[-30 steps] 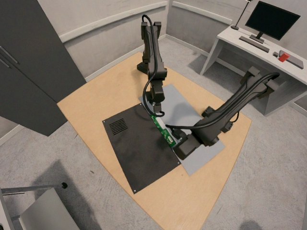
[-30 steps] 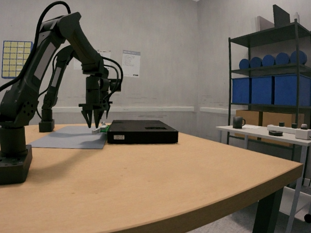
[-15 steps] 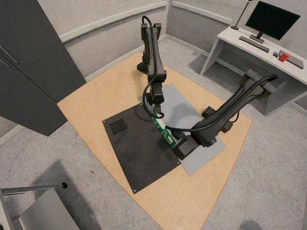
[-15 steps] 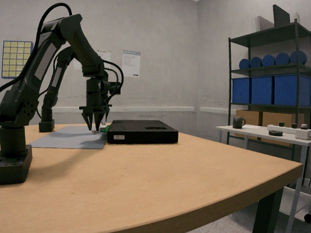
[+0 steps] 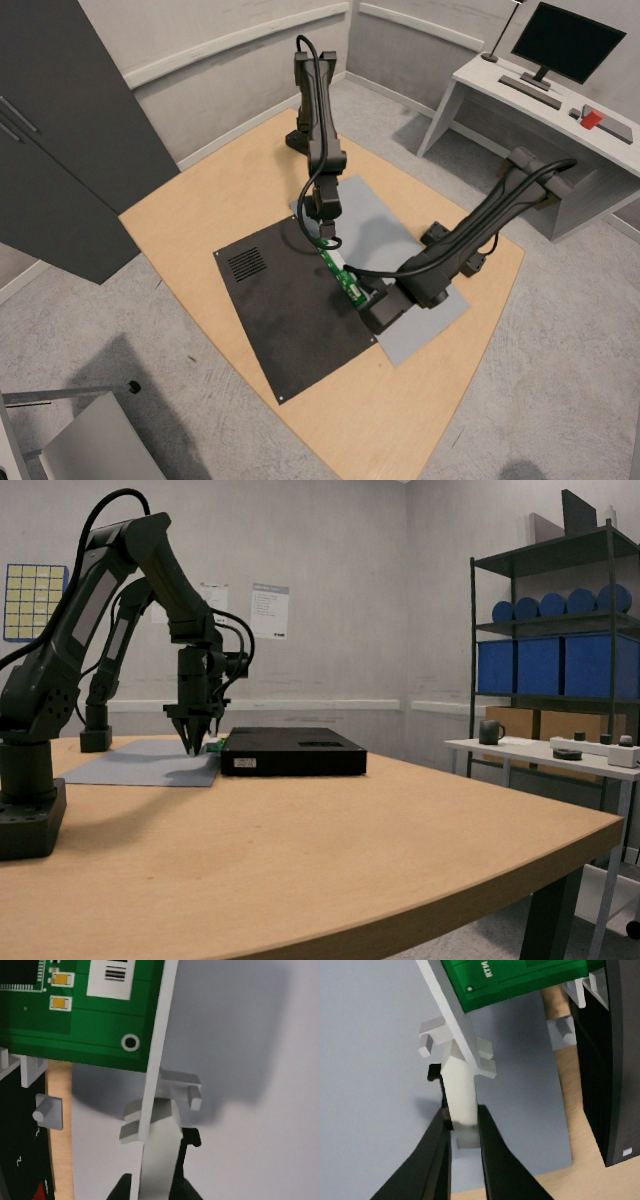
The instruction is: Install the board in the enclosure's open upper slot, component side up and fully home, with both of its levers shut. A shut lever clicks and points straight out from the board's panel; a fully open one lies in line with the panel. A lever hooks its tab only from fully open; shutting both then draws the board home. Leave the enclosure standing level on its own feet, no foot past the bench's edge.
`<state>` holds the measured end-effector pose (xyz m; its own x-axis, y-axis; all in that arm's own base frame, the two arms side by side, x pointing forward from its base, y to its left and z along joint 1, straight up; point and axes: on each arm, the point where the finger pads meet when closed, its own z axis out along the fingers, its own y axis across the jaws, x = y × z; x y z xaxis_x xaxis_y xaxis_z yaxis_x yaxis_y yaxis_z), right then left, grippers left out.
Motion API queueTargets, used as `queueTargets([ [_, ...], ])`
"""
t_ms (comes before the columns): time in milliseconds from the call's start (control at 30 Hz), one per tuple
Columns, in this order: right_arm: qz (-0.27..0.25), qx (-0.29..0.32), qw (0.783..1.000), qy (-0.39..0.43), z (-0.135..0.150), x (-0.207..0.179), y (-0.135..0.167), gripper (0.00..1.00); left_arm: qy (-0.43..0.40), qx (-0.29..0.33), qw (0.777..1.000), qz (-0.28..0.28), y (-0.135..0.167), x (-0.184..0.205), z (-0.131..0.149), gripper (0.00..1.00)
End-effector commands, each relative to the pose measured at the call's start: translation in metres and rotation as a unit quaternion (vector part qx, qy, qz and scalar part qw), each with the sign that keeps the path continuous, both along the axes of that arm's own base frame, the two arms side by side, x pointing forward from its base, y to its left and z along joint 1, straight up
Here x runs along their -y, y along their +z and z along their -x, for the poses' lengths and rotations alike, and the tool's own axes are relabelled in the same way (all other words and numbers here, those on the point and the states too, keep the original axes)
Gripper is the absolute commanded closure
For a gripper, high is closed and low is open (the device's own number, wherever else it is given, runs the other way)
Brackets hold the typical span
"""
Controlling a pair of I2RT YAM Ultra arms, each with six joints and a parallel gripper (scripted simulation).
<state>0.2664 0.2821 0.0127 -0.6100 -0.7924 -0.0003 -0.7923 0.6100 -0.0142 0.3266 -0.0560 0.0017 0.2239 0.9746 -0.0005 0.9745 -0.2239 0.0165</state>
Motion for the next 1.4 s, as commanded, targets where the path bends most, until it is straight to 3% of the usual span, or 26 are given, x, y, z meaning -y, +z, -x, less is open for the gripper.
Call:
queueTargets([
  [0,-0.009,0.009,1.0,-0.003,-0.0025,-0.0004,0.0035,0.87,0.006,0.002,1.0,0.001,-0.0022,-0.0055,-0.0006,0.85],
  [367,-0.005,0.005,1.0,-0.002,-0.0022,-0.0001,0.0027,1.0,0.009,0.001,1.0,0.001,-0.0005,-0.0017,0.0021,0.95],
  [467,-0.009,0.009,1.0,0.018,-0.0044,0.0022,0.0035,0.96,0.007,0.001,1.0,0.001,-0.0005,-0.0017,0.0021,0.99],
  [967,-0.003,0.005,0.991,0.135,-0.0113,0.0067,0.0025,0.96,0.006,0.001,1.0,0.001,-0.0005,-0.0019,0.0021,0.97],
  [1367,-0.003,0.005,0.991,0.135,-0.0113,0.0067,0.0025,0.96,0.005,0.003,1.0,0.001,0.0012,-0.0016,-0.0009,0.97],
])
